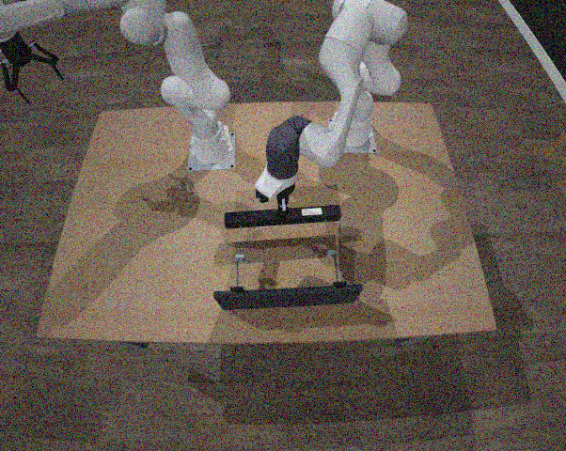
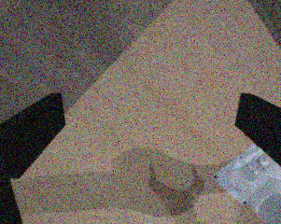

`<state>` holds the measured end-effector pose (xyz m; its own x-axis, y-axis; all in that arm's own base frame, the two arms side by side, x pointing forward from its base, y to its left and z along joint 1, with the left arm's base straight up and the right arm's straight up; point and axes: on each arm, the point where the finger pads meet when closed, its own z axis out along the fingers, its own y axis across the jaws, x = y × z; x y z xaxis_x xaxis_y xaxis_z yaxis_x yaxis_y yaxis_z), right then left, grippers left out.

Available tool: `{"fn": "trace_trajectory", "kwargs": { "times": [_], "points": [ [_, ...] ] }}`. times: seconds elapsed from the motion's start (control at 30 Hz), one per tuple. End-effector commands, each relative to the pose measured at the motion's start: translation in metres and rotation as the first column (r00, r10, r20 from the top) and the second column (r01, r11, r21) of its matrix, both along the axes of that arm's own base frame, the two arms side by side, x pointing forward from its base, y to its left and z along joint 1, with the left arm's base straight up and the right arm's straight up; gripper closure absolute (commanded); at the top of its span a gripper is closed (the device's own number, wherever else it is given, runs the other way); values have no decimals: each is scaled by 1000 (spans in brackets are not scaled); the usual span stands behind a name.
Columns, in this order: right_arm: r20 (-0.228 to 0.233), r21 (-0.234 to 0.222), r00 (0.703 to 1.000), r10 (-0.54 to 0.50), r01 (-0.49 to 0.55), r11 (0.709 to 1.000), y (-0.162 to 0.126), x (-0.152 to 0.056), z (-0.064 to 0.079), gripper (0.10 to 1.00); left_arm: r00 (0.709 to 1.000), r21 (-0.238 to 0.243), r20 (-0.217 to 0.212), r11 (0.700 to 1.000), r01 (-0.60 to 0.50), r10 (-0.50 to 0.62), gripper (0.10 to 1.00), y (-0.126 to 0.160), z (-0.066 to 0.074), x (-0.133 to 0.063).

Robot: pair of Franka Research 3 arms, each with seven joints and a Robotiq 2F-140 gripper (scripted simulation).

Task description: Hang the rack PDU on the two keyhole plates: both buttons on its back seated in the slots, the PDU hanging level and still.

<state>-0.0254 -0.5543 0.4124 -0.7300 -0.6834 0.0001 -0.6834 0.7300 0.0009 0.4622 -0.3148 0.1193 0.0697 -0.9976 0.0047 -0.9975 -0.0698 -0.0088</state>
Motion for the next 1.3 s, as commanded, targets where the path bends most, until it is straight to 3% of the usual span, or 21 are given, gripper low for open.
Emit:
{"fn": "trace_trajectory", "kwargs": {
  "times": [0.0,0.27,1.0,1.27],
  "points": [
    [0,0,1000,0,0,1000,0,0,0,98,1000,4,-9,1000,8,-8,999,1,10,-3],
    [0,0,1000,0,0,1000,0,0,0,98,1000,4,-9,1000,8,-8,999,1,19,-3],
    [0,0,1000,0,0,1000,0,0,0,98,1000,4,-9,1000,10,-10,999,1,20,-2],
    [0,0,1000,0,0,1000,0,0,0,98,999,-2,-4,999,33,-33,999,2,20,11]
  ]
}}
